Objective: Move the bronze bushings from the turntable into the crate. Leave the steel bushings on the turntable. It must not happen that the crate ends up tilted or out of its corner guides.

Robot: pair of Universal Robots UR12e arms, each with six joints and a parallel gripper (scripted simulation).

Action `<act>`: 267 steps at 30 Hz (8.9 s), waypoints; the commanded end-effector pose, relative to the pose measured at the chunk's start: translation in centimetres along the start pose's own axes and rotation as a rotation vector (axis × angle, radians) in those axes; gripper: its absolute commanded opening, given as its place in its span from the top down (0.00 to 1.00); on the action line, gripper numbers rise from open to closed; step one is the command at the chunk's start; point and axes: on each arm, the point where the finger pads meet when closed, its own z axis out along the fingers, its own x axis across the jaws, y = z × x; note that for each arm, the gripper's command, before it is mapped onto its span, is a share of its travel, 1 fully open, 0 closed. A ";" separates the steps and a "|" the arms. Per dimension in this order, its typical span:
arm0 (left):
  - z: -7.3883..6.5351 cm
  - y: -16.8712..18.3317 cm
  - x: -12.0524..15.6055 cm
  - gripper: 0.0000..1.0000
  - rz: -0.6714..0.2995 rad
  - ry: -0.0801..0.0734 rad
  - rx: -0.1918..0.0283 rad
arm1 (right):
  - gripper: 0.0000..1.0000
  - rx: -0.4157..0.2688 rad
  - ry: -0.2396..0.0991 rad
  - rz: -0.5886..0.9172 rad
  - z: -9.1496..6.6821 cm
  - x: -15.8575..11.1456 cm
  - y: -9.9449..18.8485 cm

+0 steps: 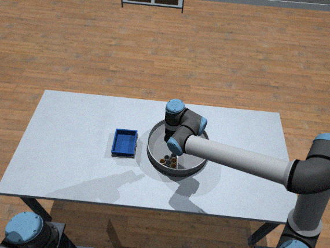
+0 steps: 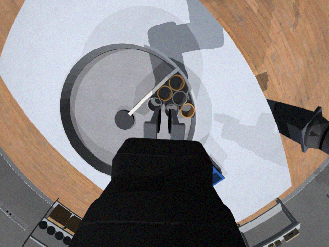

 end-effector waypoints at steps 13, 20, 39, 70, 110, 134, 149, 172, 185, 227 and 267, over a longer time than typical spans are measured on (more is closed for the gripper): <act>0.3 -0.2 0.2 0.00 -0.003 0.001 0.005 | 0.64 0.000 0.000 -0.001 0.0 0.2 0.1; 0.3 -0.2 0.2 0.00 -0.003 0.001 0.005 | 0.64 0.000 0.000 -0.001 0.0 0.2 0.1; 0.3 -0.2 0.2 0.00 -0.003 0.001 0.005 | 0.64 0.000 0.000 -0.001 0.0 0.2 0.1; 0.3 -0.2 0.2 0.00 -0.003 0.001 0.005 | 0.64 0.000 0.000 -0.001 0.0 0.2 0.1; 0.3 -0.2 0.2 0.00 -0.003 0.001 0.005 | 0.64 0.004 -0.001 -0.463 7.6 3.8 1.9; 0.3 -0.2 0.2 0.00 -0.003 0.001 0.005 | 0.64 0.000 0.000 -0.591 9.4 4.8 2.7; 0.3 -0.2 0.2 0.00 -0.003 0.001 0.005 | 0.64 0.000 0.000 -0.590 9.4 4.8 2.7; 0.3 -0.2 0.2 0.00 -0.003 0.001 0.005 | 0.64 -0.001 0.000 -0.591 9.3 4.8 2.9; 0.3 -0.2 0.2 0.00 -0.003 0.001 0.005 | 0.64 -0.001 0.000 -0.591 9.3 4.8 2.8; 0.3 -0.2 0.2 0.00 -0.003 0.001 0.005 | 0.64 0.000 0.000 -0.591 9.4 4.8 2.9; 0.3 -0.2 0.2 0.00 -0.003 0.001 0.005 | 0.64 -0.006 0.000 -0.591 11.3 4.8 3.0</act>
